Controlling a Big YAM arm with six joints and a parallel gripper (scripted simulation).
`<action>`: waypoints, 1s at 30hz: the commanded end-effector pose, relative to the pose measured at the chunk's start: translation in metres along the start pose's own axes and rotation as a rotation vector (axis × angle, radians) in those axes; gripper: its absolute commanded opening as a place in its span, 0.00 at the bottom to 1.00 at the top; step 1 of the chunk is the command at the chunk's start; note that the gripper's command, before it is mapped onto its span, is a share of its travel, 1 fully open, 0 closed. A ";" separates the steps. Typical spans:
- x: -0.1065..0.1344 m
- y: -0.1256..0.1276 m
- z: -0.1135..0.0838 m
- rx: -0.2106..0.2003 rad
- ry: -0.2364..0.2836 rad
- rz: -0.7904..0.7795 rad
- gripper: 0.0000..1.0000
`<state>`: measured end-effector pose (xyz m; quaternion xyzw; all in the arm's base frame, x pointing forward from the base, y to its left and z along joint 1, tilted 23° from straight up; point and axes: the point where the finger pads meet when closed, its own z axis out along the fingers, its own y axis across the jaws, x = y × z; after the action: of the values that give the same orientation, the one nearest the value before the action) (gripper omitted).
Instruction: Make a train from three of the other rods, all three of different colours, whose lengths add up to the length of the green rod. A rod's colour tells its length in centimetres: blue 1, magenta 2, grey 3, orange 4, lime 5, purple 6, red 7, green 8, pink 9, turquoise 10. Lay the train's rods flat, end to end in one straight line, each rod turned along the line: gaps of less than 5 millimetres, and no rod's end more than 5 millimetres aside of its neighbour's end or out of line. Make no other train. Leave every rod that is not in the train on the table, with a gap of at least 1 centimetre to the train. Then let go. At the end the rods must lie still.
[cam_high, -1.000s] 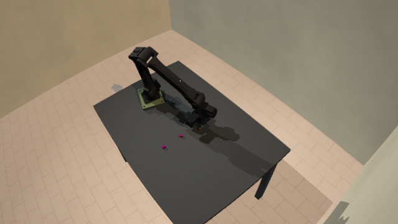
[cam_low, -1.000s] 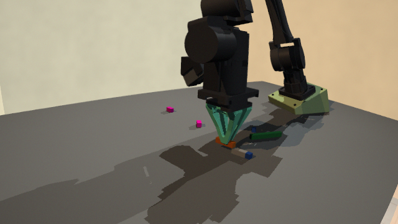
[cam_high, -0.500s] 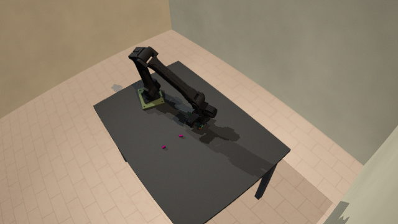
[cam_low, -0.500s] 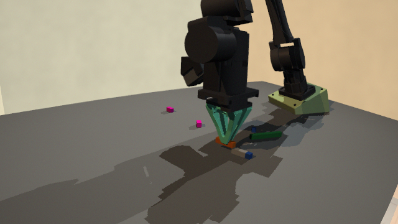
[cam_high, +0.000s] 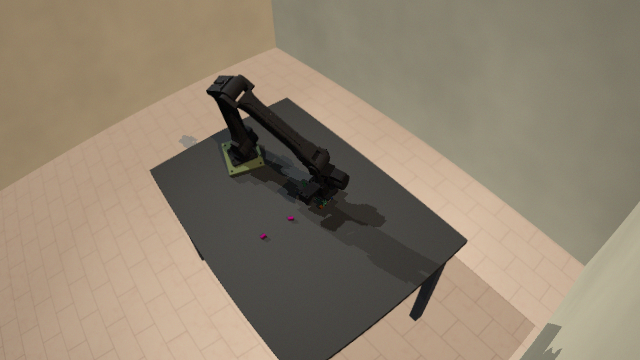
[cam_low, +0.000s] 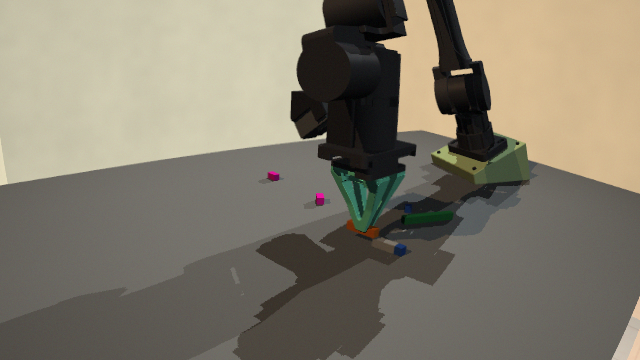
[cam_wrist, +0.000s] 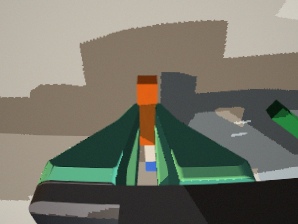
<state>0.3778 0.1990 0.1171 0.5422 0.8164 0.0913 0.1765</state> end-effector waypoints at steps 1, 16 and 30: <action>-0.004 0.001 -0.002 -0.010 0.001 -0.003 0.04; -0.009 -0.001 -0.003 -0.015 0.001 -0.002 0.04; -0.010 -0.002 -0.003 -0.014 0.001 -0.005 0.04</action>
<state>0.3774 0.1930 0.1176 0.5410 0.8170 0.0916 0.1770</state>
